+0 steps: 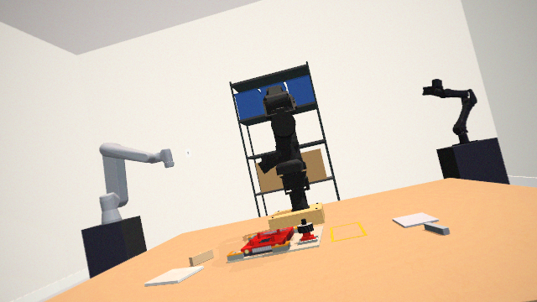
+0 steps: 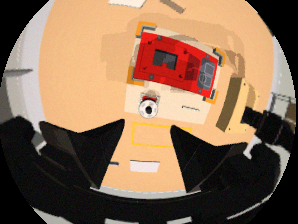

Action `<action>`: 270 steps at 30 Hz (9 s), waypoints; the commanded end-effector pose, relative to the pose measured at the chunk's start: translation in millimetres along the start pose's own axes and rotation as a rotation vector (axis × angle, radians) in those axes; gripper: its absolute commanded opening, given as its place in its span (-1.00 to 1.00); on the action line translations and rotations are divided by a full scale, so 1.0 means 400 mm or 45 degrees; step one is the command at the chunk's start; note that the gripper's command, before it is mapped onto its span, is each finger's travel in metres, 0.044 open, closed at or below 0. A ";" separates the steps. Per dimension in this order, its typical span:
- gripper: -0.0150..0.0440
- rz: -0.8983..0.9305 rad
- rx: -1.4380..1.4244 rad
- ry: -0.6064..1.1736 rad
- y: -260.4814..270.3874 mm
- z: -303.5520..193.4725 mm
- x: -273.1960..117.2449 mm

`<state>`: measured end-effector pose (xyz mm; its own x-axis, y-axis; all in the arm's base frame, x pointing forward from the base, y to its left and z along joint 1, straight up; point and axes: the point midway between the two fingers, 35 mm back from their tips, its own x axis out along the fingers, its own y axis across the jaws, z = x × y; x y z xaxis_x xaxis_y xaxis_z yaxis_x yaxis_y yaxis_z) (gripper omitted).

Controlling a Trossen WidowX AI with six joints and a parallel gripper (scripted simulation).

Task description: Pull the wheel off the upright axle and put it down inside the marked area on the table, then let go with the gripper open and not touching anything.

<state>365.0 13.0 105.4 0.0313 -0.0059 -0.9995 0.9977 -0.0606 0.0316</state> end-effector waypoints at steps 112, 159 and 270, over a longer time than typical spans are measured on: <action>-0.49 -0.005 0.003 0.004 -0.005 0.006 0.113; -0.49 -0.012 0.008 0.002 -0.021 -0.006 0.017; 1.00 -0.016 0.001 0.013 -0.359 -0.153 -0.015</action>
<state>226.0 82.8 106.7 0.0228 0.0028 -0.9997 0.9981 -0.0565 0.0226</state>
